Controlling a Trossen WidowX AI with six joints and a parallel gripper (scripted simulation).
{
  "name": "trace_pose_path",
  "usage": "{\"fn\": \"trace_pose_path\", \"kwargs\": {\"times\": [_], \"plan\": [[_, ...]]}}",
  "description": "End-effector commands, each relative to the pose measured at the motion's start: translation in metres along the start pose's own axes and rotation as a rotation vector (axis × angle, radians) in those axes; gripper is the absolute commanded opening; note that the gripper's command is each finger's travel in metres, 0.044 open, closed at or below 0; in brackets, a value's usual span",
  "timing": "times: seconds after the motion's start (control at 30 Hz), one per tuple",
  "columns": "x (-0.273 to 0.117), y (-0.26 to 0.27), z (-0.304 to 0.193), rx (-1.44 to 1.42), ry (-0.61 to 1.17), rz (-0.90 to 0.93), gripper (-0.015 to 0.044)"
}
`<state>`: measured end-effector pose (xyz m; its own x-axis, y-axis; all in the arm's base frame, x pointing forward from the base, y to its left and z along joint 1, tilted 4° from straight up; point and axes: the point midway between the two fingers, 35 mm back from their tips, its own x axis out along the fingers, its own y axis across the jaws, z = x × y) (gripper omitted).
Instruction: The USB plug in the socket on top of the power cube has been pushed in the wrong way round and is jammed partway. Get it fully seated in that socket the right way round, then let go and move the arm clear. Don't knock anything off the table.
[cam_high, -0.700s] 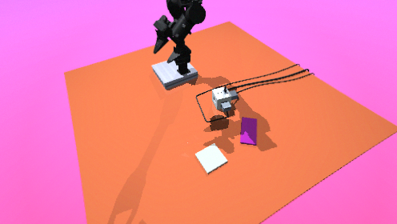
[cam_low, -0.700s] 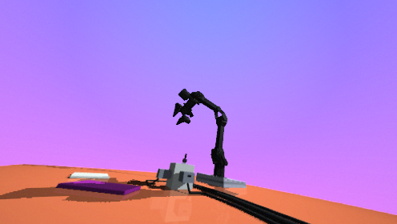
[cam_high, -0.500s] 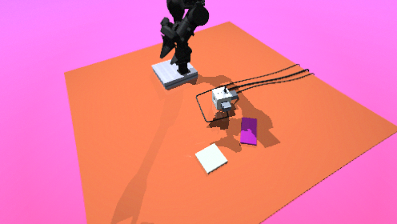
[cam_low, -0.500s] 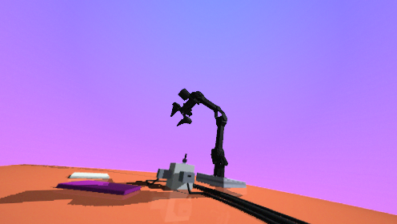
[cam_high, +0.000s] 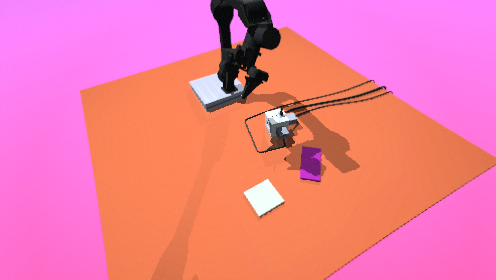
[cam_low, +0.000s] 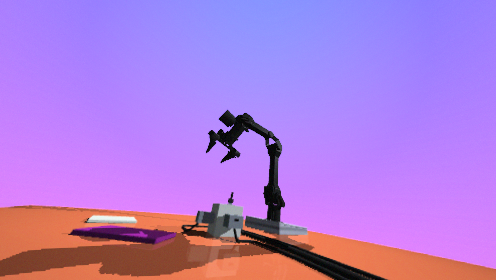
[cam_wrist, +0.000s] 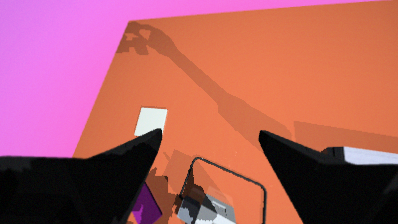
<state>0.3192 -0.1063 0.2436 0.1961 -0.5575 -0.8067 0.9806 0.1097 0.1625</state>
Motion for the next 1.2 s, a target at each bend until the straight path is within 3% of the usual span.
{"fn": "trace_pose_path", "kwargs": {"times": [0.0, 0.47, 0.9, 1.17], "plan": [[0.009, 0.012, -0.076, -0.935, 0.225, 0.1, 0.044], [0.007, 0.011, -0.149, -1.891, 0.387, 0.387, 0.044], [-0.003, 0.004, -0.212, -2.677, 0.408, 0.845, 0.044], [-0.005, 0.004, -0.217, -2.749, 0.394, 0.896, 0.044]]}}
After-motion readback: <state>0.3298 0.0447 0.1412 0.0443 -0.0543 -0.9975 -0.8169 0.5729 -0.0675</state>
